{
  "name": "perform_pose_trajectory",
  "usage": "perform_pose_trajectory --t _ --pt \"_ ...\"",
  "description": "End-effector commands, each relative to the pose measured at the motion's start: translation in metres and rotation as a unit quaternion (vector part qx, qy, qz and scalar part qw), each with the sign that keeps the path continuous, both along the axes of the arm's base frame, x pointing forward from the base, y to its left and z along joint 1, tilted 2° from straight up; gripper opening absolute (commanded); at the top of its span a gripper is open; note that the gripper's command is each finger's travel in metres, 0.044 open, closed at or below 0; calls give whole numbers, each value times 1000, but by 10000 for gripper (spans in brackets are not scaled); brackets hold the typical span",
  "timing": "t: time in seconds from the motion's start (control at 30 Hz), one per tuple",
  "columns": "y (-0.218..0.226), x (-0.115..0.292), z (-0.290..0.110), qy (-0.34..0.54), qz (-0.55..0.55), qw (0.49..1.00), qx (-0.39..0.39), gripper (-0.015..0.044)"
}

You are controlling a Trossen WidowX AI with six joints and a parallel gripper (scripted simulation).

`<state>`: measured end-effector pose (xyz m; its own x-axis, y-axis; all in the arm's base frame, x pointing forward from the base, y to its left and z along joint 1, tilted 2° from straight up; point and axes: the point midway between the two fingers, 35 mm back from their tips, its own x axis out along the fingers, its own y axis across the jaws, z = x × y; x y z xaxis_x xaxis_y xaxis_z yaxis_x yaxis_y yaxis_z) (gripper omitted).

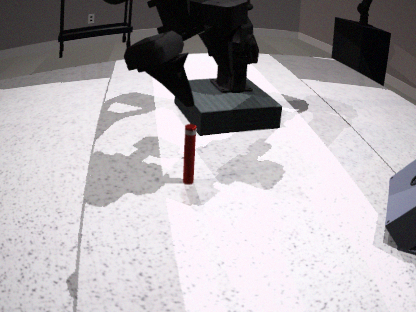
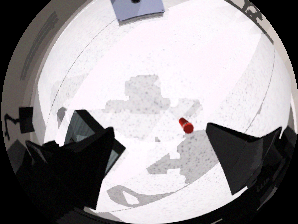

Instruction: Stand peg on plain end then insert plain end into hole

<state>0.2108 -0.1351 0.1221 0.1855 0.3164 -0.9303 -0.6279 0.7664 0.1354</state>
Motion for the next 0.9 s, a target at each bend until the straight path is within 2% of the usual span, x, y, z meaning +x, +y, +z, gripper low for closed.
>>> perform_pose_trajectory --t 0.0,0.3,0.6,0.87 --pt "-5 5 0 25 -8 998 -51 440" --pt "-16 18 2 71 -44 983 -166 440" --pt "-17 19 2 71 -43 982 -169 440" --pt "-17 20 -17 60 30 982 -178 440"
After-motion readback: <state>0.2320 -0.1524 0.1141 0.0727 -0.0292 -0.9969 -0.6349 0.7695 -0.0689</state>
